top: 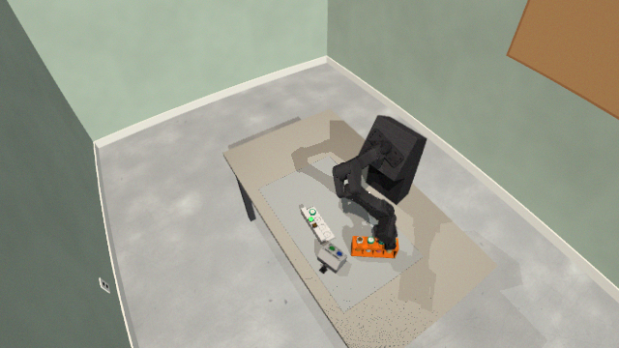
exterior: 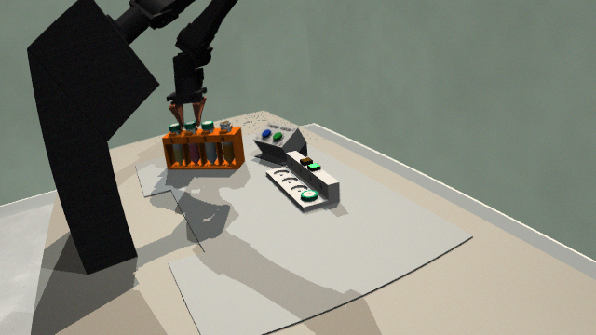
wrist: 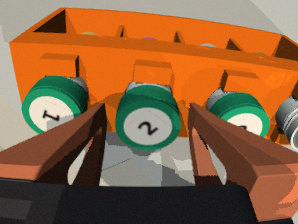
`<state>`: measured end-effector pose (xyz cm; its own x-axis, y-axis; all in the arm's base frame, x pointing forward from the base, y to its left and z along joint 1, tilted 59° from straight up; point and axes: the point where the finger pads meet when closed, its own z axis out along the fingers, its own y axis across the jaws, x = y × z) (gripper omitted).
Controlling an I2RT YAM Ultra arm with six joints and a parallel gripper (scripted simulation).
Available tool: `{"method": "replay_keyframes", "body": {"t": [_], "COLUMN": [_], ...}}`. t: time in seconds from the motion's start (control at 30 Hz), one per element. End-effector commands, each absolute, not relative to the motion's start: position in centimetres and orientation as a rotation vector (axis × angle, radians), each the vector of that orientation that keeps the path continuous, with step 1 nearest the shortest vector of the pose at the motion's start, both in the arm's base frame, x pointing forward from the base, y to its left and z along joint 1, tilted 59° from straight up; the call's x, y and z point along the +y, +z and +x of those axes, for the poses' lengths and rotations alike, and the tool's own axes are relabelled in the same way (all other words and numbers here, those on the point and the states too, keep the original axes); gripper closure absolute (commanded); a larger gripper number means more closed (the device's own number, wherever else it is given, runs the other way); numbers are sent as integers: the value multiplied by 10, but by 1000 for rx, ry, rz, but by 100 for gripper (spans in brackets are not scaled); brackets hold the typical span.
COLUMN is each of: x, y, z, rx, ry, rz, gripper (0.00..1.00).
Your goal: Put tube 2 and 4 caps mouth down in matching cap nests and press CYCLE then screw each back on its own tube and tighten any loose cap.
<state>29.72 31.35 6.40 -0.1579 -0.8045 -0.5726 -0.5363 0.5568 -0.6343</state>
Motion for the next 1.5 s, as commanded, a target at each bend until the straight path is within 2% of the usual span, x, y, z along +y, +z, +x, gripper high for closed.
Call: {"method": "replay_keyframes", "body": {"t": [0.0, 0.03, 0.07, 0.53, 1.47], "x": [315, 315, 315, 315, 315], "y": [66, 66, 66, 66, 66], "z": [296, 296, 296, 296, 297], "rx": [1801, 1801, 1801, 1801, 2082], "ry": [-373, -373, -373, -373, 94], "rz": [-1148, -1148, -1148, -1148, -367], "gripper": [51, 51, 100, 100, 100]}}
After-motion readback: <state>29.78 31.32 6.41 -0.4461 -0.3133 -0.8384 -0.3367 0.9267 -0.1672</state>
